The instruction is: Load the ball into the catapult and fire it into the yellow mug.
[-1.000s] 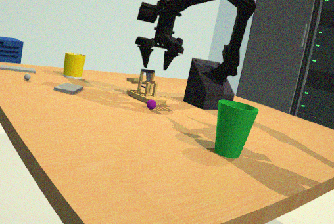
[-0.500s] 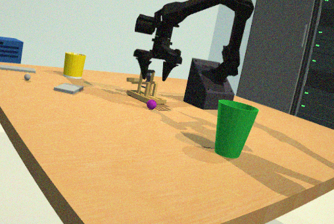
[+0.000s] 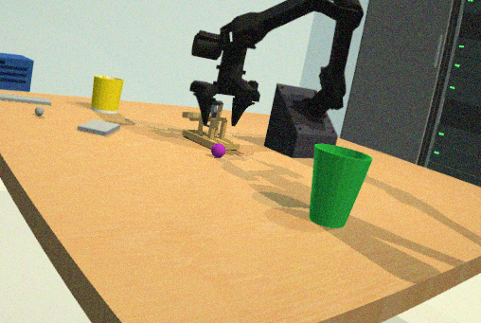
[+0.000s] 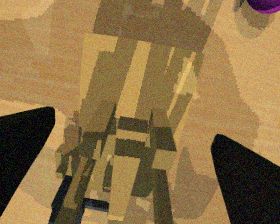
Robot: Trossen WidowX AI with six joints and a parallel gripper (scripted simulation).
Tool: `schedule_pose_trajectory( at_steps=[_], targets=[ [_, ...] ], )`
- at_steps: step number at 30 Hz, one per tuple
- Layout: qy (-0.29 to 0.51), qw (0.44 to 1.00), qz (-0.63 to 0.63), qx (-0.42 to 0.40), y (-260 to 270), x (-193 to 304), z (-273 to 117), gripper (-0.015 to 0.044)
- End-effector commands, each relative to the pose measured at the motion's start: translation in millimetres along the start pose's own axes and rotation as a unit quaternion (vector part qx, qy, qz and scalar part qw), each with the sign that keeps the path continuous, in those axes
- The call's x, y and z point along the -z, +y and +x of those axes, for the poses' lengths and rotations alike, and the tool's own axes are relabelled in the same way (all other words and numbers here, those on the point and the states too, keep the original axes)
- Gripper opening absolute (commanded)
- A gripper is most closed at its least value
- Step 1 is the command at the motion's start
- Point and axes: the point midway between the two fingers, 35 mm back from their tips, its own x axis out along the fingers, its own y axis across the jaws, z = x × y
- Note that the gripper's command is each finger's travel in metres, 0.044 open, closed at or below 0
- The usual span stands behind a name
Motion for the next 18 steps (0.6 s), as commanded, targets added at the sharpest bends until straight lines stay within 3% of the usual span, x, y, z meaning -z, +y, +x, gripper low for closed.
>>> schedule_pose_trajectory(
  at_steps=[1, 15, 18],
  targets=[
    [-0.005, 1.0, 0.003, -0.003, 2, -1, 10, 0.044],
    [-0.006, 1.0, 0.003, -0.003, 2, -1, 24, 0.044],
    [-0.002, 1.0, 0.001, -0.002, 2, -1, 21, 0.0361]
  ],
)
